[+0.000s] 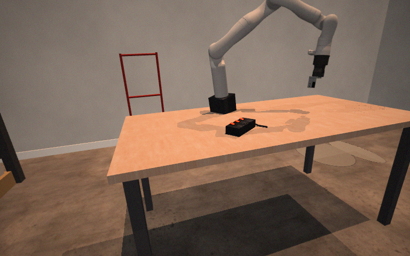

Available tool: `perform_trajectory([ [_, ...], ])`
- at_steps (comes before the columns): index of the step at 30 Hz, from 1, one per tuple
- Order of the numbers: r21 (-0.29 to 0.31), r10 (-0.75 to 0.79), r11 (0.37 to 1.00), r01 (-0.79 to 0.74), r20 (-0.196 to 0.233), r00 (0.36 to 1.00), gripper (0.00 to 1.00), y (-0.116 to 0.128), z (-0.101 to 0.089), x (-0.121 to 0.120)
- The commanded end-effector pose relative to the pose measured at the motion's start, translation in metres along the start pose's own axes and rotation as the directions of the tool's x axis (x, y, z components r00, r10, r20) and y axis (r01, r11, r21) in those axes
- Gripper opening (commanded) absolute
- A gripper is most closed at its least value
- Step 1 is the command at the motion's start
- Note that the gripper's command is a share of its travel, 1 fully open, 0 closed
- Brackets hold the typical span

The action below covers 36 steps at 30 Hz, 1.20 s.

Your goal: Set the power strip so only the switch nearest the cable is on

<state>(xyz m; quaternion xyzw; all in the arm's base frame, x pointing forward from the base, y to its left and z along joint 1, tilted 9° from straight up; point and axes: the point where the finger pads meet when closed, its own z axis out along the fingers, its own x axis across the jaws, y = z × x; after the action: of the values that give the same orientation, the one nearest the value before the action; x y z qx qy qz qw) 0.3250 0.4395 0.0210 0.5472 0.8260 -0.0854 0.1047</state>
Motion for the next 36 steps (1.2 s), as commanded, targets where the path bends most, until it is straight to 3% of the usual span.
perform_trajectory([
  [1, 0.0, 0.016, 1.0, -0.016, 0.001, 1.0, 1.0, 0.003, 0.0, -0.006],
  [29, 0.011, 0.198, 0.98, -0.198, 0.005, 0.98, 1.0, 0.015, 0.012, -0.046],
  [36, 0.011, 0.198, 0.98, -0.198, 0.005, 0.98, 1.0, 0.015, 0.012, -0.046],
])
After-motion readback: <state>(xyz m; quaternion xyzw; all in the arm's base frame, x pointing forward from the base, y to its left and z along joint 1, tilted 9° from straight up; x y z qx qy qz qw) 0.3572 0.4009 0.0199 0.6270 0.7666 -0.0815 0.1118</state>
